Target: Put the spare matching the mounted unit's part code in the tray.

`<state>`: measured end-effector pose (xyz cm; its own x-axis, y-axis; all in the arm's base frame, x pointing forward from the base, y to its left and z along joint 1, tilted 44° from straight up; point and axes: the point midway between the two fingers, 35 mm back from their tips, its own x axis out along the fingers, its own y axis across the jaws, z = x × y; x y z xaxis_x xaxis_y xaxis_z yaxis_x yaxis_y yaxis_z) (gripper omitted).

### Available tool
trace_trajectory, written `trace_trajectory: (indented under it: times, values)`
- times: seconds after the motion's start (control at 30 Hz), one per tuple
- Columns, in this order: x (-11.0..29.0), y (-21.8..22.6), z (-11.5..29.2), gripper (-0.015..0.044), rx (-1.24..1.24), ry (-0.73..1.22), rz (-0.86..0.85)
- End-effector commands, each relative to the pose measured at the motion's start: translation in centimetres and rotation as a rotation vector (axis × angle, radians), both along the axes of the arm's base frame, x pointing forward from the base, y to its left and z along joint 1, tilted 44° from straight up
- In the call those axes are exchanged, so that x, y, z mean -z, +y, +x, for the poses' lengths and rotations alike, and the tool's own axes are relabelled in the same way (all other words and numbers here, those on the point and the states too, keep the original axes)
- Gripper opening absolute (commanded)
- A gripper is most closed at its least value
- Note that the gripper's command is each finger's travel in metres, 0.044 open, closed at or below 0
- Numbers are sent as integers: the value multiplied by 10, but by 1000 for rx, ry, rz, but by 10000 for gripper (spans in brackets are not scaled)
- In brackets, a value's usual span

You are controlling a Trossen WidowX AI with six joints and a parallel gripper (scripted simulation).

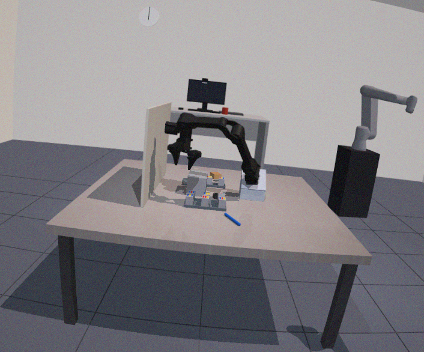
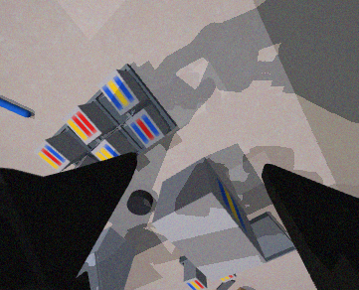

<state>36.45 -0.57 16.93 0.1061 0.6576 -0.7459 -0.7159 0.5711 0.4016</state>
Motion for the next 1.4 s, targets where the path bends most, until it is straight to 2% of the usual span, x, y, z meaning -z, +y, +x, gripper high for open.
trace_trajectory:
  times: [0.0, 0.1, 0.4, 0.57, 0.6, 1.37]
  values:
    - [-31, 60, -22, 440, -316, -280, -20]
    - [-45, 87, -37, 440, -468, -418, -24]
    - [-46, 88, -38, 440, -475, -424, -24]
    - [-28, 104, -37, 309, -475, -424, -24]
    - [-22, 110, -37, 300, -475, -425, -23]
    - [-3, 128, -36, 300, -475, -425, -24]
